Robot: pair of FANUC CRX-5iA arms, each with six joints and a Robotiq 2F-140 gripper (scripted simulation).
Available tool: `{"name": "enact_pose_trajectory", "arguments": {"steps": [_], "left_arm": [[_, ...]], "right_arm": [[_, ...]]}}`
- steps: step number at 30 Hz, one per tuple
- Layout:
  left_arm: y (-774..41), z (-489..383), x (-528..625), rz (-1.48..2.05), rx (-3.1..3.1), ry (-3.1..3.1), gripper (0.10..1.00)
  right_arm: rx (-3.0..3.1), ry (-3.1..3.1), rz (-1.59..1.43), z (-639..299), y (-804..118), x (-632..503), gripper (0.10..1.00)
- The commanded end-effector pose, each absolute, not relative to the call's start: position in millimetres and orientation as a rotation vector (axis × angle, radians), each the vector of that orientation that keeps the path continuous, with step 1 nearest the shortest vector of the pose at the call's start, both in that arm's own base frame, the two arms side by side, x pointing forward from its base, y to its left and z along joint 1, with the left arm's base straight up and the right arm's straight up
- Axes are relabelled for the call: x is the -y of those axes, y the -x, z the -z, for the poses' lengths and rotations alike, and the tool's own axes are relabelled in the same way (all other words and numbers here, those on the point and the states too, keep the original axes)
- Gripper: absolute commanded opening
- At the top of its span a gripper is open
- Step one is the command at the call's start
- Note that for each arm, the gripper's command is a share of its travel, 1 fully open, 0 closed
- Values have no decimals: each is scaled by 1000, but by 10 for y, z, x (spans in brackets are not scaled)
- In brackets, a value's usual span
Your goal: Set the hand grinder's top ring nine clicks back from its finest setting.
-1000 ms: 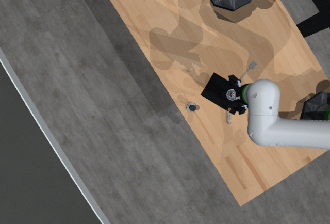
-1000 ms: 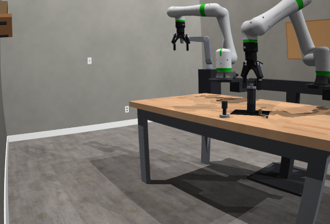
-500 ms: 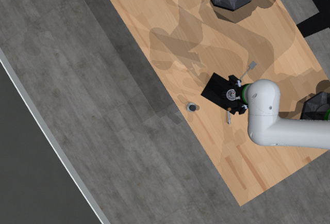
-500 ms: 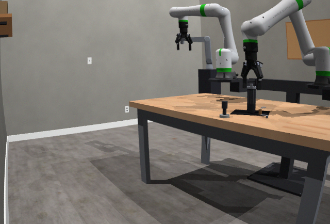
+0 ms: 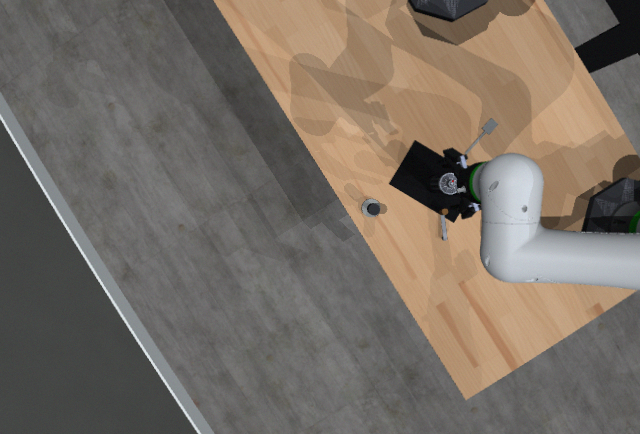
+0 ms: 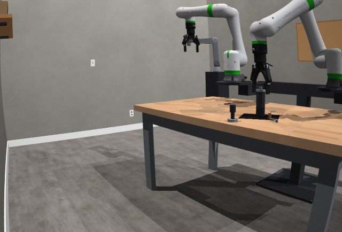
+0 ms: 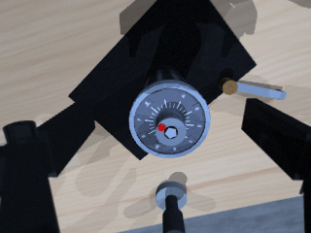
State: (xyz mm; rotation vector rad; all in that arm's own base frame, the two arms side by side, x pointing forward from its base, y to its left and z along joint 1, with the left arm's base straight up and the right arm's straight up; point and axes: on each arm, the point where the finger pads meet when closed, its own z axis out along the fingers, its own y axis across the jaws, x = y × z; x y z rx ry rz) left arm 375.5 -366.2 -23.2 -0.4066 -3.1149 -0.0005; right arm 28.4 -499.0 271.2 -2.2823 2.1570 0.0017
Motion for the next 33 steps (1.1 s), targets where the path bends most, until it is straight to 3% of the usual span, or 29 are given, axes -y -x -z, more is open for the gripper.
{"name": "enact_pose_trajectory", "arguments": {"steps": [1,33], "left_arm": [[-3759,225,3667,-1,3116,406,436],[-3759,228,3667,-1,3124,342,436]], "right_arm": [[-2158,2283,0,-2720,-282,4992,1000],[-2158,2283,0,-2720,-282,4992,1000]]}}
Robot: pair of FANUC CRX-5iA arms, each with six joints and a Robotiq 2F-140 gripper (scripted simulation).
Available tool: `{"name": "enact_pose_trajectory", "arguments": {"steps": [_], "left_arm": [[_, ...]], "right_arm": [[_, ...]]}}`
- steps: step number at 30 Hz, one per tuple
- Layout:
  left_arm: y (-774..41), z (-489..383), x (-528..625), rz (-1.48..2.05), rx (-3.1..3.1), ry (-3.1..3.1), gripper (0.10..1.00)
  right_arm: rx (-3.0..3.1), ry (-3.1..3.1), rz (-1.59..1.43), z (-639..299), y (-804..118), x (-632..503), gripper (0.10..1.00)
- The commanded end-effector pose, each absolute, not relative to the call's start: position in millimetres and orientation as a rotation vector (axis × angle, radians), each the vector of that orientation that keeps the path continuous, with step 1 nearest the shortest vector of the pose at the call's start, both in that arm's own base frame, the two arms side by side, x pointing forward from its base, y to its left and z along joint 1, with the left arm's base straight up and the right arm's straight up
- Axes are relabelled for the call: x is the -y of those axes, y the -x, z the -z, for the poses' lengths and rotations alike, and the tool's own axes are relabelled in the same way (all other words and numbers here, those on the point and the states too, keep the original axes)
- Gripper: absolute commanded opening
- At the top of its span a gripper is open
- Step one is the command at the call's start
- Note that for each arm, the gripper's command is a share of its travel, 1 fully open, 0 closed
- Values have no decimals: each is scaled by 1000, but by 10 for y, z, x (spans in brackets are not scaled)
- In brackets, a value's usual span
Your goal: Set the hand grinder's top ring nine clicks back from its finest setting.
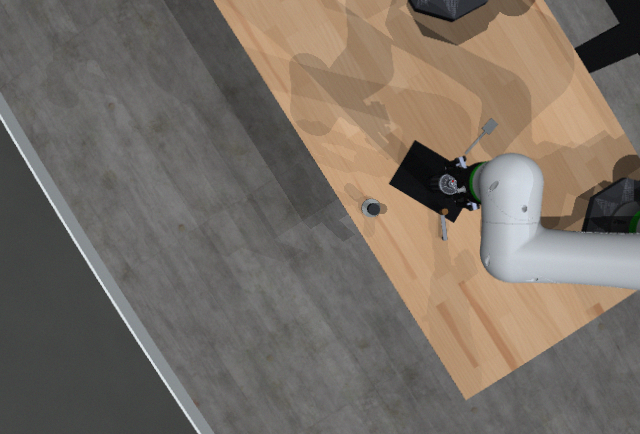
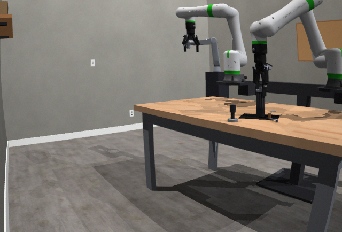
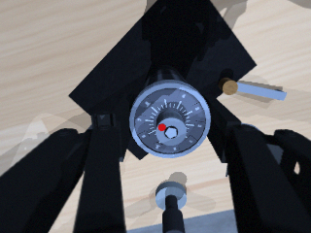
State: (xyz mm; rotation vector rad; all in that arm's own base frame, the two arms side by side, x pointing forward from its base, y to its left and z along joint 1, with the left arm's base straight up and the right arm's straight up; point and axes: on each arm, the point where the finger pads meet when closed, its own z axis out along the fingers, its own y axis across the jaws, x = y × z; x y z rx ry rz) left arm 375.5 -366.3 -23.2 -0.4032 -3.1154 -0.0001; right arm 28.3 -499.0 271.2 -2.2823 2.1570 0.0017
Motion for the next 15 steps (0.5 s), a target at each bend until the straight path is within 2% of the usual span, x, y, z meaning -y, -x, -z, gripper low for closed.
{"name": "enact_pose_trajectory", "arguments": {"steps": [1,15], "left_arm": [[-3759,229,3667,-1,3126,325,436],[-3759,233,3667,-1,3143,-4,436]], "right_arm": [[-2158,2283,0,-2720,-282,4992,1000],[-2158,2283,0,-2720,-282,4992,1000]]}}
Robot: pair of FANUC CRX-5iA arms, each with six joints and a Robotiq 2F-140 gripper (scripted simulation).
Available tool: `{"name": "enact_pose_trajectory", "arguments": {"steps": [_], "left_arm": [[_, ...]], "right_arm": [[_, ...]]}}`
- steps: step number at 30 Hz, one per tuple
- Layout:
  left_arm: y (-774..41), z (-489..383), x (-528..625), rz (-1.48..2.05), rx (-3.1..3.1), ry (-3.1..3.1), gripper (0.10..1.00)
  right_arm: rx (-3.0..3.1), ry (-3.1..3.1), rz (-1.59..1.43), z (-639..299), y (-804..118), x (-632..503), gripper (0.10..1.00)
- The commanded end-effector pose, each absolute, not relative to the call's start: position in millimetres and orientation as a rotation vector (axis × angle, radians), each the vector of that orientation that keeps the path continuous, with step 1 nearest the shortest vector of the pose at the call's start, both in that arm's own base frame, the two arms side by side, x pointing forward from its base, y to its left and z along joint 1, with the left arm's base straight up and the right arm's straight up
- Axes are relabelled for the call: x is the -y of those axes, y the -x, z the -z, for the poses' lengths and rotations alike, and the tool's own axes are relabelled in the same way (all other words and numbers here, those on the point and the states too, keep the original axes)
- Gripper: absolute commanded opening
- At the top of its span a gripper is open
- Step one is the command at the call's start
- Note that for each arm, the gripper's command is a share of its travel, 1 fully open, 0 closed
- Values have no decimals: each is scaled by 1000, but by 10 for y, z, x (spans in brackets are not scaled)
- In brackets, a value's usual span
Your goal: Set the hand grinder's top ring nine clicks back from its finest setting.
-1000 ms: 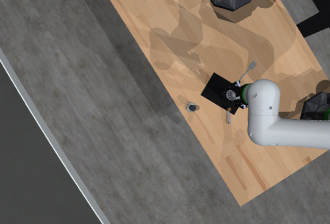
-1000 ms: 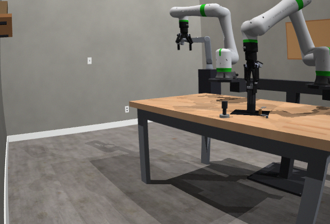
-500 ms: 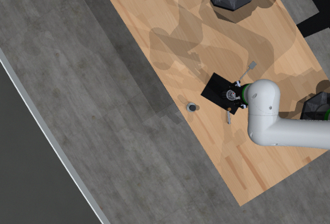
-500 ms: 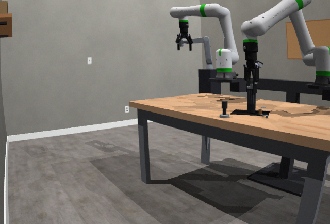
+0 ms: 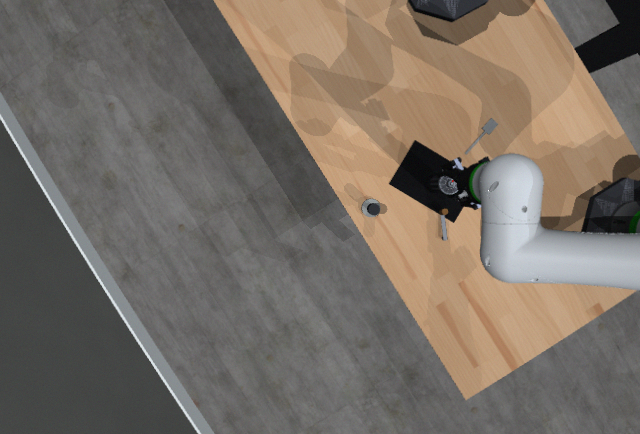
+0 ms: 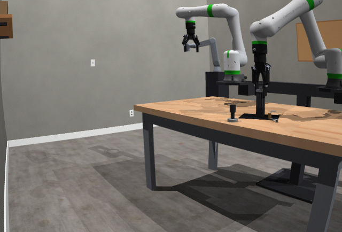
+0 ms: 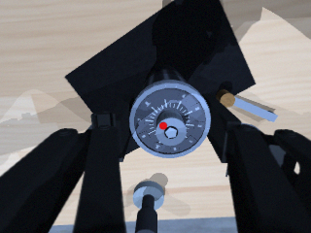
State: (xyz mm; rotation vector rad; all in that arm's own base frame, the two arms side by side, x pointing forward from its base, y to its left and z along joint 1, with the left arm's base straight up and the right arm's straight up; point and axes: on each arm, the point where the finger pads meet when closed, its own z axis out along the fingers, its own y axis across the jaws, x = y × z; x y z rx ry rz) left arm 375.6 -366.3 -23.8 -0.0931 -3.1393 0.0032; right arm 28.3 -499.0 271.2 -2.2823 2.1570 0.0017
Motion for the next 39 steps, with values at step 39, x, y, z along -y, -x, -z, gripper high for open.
{"name": "enact_pose_trajectory", "arguments": {"steps": [39], "left_arm": [[-3759,233,3667,-2,2992,-958,436]], "right_arm": [[-2158,2283,0,-2720,-282,4992,1000]]}}
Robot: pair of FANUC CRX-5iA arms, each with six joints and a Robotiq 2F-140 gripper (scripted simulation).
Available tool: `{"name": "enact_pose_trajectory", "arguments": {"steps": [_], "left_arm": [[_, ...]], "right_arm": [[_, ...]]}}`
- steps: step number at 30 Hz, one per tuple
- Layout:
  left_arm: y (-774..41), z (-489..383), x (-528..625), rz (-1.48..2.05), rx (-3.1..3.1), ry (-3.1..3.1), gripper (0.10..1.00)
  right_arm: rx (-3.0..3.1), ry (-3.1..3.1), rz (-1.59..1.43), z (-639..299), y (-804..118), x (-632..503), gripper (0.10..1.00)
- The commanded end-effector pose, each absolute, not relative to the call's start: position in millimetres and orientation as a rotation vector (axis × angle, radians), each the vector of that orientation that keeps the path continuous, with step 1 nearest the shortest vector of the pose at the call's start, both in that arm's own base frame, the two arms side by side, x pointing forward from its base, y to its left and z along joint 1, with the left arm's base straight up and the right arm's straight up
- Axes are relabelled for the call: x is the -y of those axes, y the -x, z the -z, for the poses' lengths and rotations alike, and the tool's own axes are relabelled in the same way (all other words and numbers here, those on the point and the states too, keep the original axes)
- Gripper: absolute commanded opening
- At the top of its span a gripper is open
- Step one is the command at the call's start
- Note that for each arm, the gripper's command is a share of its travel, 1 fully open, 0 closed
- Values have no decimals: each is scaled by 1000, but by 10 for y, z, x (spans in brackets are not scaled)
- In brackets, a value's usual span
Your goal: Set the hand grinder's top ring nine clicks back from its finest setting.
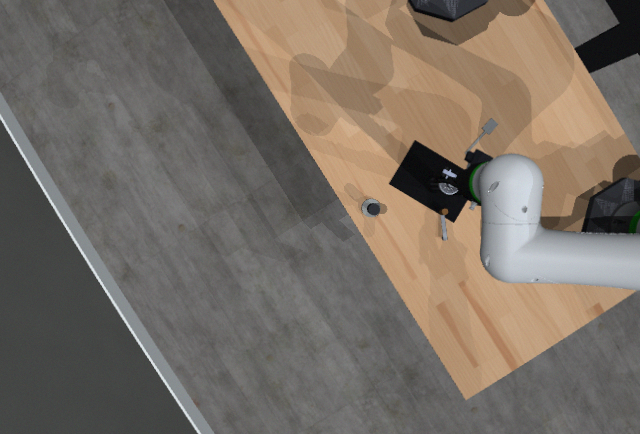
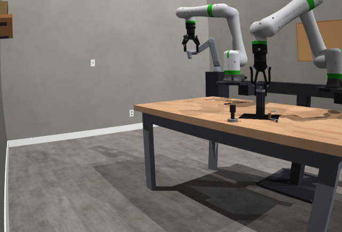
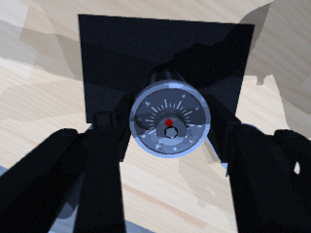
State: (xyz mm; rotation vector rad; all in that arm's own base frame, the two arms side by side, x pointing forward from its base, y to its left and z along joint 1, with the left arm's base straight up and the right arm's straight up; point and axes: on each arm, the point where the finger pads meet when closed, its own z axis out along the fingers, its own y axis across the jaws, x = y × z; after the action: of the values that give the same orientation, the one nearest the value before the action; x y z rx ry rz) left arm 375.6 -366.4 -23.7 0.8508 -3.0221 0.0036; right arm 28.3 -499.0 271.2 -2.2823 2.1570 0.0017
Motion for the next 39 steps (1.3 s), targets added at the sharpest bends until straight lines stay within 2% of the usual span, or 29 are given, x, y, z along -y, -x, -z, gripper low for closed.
{"name": "enact_pose_trajectory", "arguments": {"steps": [1,39], "left_arm": [[-3759,233,3667,-2,2987,-975,436],[-3759,233,3667,-2,2597,-1769,436]], "right_arm": [[-2158,2283,0,-2720,-282,4992,1000],[-2158,2283,0,-2720,-282,4992,1000]]}}
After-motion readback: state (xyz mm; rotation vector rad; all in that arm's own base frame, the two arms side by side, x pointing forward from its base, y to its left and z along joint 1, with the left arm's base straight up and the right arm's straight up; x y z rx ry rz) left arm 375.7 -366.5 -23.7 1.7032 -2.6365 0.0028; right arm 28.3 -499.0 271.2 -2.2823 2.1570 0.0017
